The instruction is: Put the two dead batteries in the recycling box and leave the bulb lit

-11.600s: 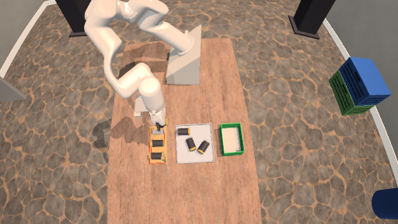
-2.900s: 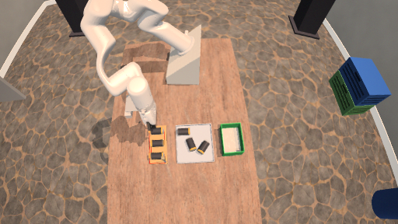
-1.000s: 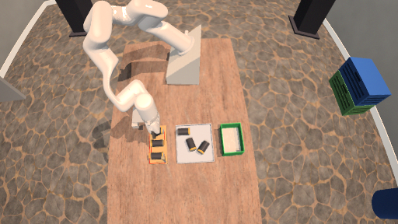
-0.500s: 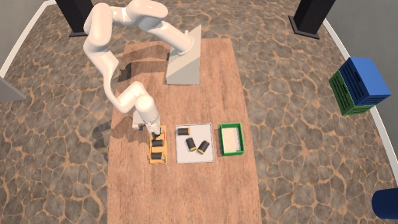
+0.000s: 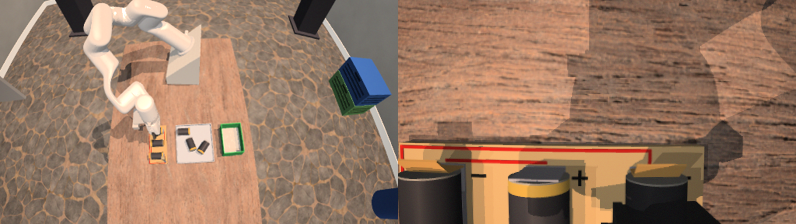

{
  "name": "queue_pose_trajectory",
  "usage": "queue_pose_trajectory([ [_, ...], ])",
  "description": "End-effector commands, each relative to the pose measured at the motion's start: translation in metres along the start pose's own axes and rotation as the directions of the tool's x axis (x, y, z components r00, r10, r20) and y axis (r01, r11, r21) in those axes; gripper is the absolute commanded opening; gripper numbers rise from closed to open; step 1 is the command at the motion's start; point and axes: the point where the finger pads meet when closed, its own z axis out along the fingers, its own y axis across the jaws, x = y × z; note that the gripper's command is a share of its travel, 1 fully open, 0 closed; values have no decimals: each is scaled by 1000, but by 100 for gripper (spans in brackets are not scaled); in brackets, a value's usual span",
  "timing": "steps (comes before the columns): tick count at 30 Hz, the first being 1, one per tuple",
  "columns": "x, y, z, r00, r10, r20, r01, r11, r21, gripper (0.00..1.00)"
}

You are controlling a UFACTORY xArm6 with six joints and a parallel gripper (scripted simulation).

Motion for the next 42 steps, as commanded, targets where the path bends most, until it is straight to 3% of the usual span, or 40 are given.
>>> queue_pose_trajectory([
  [1,0,-1,-1,1000,1,0,-1,1000,3,28],
  [23,0,-1,-2,1000,1,0,-1,1000,3,28],
  [34,0,-1,-42,1000,1,0,-1,1000,3,28],
  [42,0,-1,-46,1000,1,0,-1,1000,3,28],
])
